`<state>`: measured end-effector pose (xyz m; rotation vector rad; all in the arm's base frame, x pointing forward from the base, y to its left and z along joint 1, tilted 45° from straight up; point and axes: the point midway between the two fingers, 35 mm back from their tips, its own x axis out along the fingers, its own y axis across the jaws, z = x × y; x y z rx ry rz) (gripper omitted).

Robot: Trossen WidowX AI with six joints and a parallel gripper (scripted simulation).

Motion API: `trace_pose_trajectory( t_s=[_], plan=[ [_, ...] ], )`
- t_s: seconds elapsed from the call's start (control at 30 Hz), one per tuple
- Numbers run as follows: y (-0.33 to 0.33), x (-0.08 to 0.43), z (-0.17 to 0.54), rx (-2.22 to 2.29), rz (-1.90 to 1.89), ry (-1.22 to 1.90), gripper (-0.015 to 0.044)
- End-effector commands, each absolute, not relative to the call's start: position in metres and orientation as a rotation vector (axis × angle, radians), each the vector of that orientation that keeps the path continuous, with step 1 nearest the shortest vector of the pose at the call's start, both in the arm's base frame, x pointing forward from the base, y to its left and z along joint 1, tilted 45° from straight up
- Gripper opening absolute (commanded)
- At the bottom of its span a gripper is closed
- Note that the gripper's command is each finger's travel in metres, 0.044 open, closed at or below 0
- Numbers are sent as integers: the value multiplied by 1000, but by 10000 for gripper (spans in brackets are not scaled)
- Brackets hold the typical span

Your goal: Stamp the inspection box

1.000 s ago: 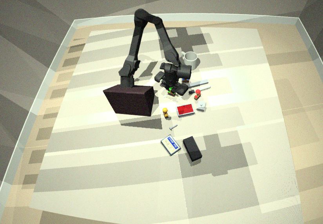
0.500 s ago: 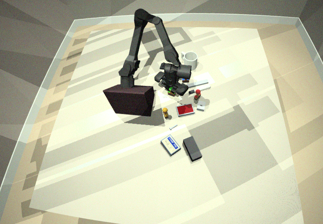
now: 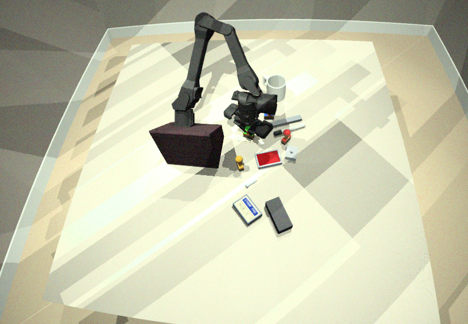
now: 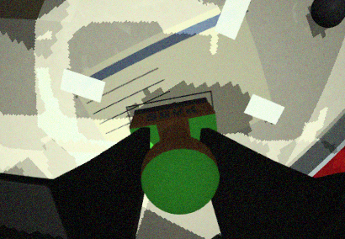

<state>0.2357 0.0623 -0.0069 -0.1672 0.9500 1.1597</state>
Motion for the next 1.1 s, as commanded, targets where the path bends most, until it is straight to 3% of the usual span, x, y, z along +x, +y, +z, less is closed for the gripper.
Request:
trace_pose_trajectory(
  t_s=[0.0,1.07],
  plan=[
    [64,236,-7,-163,1161,946,0],
    [52,236,4,-165,1160,947,0]
  ],
)
